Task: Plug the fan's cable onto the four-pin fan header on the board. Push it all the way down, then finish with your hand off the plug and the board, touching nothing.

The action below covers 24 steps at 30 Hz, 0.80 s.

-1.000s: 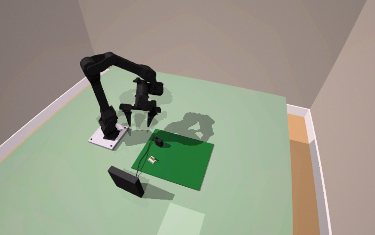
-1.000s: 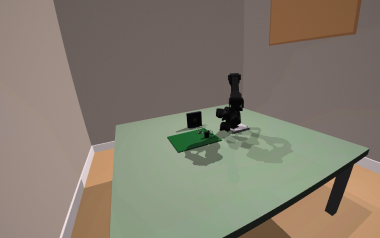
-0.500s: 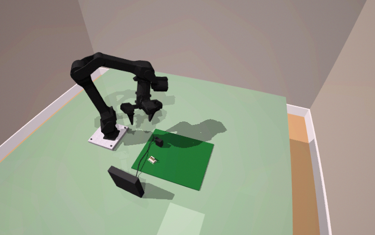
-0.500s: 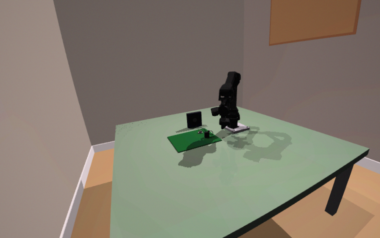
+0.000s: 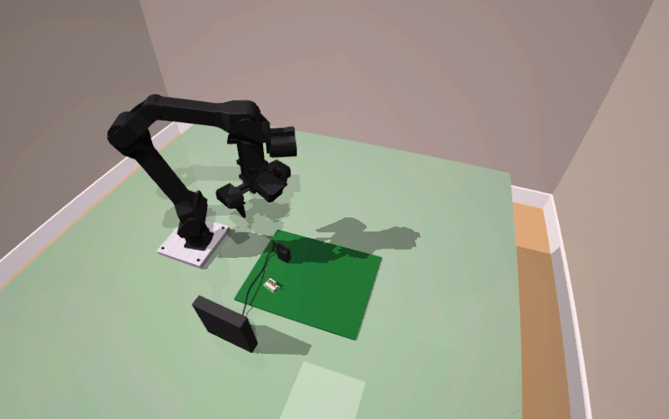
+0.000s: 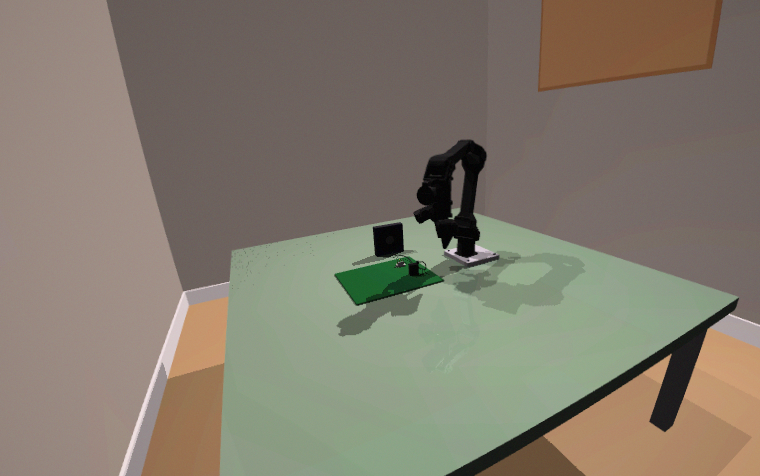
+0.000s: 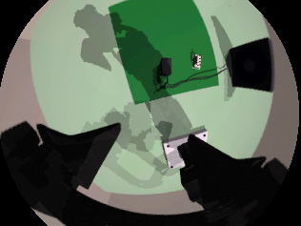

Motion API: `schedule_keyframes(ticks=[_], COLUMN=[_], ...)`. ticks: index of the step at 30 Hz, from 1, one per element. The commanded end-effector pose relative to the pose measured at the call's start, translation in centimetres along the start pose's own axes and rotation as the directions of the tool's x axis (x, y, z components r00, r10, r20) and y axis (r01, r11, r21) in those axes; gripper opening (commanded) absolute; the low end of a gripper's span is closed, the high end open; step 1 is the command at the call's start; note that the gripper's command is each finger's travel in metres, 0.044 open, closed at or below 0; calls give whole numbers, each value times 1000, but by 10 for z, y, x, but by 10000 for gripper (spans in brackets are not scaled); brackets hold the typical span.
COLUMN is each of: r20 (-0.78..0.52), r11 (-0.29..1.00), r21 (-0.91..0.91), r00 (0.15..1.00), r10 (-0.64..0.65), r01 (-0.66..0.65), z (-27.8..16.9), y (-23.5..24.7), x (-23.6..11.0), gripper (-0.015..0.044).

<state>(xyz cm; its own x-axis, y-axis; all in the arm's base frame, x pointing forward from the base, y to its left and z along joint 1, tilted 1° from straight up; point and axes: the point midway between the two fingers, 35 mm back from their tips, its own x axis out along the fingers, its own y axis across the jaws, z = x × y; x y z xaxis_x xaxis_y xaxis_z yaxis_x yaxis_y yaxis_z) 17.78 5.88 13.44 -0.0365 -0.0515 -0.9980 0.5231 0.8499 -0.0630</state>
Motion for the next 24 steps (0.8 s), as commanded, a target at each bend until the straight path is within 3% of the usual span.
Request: schedule_keyframes(ticks=[1, 6, 12, 18, 24], r20=[5, 0, 0, 1, 2], r11=[998, 1000, 880, 514, 5], r21=[-25, -21, -475, -858, -1000], r00=[998, 1000, 1000, 1000, 999], r10=[58, 14, 21, 28, 35], r01=[-57, -14, -18, -14, 2], z=[3, 1, 15, 31, 48], y=[3, 0, 1, 1, 0], x=[-9, -2, -10, -19, -27], gripper=[440, 440, 440, 440, 440])
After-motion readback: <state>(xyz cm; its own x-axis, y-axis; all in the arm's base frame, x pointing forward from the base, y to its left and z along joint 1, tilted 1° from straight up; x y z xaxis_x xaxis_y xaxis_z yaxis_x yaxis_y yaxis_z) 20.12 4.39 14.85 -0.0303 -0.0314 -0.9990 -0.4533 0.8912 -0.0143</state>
